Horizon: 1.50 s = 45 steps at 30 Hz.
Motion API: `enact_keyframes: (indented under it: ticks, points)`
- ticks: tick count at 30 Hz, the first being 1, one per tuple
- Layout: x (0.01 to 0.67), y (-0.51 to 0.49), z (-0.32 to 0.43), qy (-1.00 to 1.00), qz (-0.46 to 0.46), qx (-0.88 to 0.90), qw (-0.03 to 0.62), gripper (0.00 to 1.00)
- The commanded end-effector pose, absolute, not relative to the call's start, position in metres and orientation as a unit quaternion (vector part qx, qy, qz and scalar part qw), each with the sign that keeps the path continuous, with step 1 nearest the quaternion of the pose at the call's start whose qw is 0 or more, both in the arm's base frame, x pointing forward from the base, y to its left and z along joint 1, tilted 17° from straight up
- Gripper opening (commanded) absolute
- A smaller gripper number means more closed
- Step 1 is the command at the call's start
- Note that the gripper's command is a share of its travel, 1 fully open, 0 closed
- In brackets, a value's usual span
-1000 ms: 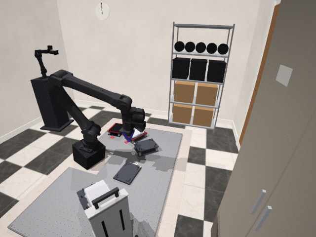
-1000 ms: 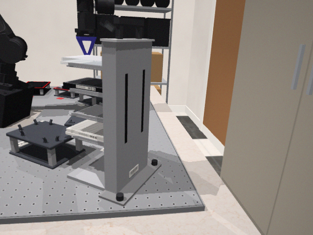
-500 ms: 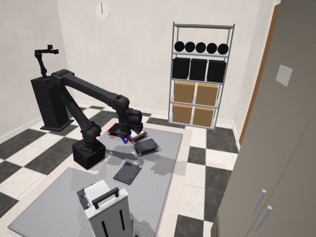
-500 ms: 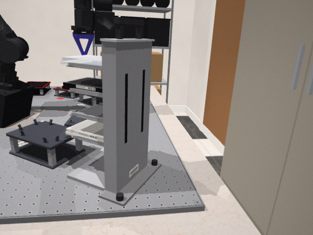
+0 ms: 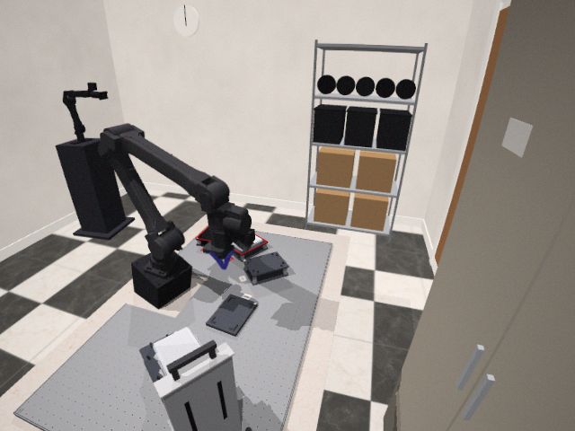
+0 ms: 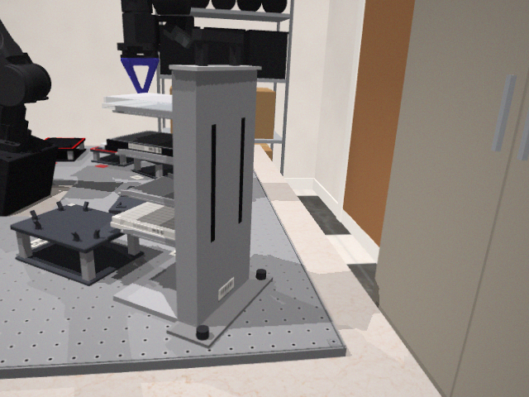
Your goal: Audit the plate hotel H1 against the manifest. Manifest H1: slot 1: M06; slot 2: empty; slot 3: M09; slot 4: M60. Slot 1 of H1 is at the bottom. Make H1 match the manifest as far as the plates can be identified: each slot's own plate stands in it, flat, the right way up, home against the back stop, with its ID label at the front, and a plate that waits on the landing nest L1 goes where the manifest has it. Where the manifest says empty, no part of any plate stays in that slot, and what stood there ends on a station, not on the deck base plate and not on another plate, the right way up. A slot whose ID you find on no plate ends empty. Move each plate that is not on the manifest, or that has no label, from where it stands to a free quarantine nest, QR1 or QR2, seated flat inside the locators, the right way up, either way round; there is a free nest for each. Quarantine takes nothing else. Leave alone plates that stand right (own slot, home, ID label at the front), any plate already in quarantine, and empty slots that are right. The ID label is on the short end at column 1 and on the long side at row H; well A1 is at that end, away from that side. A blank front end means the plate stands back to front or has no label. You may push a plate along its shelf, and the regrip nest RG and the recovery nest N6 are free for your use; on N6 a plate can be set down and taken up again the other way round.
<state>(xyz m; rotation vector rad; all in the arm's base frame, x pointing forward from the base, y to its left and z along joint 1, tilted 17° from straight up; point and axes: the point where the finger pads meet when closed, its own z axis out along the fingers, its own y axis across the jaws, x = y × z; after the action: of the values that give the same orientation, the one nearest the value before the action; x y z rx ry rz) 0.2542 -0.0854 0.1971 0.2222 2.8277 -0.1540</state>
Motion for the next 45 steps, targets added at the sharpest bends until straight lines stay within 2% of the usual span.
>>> enact_keyframes:
  ticks: [1, 27, 45]
  points:
    - [0.253, -0.095, 0.207, 0.977, -0.067, 0.07, 0.189, 0.0]
    - [0.233, -0.166, 0.213, 0.922, -0.117, 0.146, 0.338, 0.0]
    - [0.235, -0.161, 0.214, 0.863, -0.138, 0.2, 0.443, 0.0]
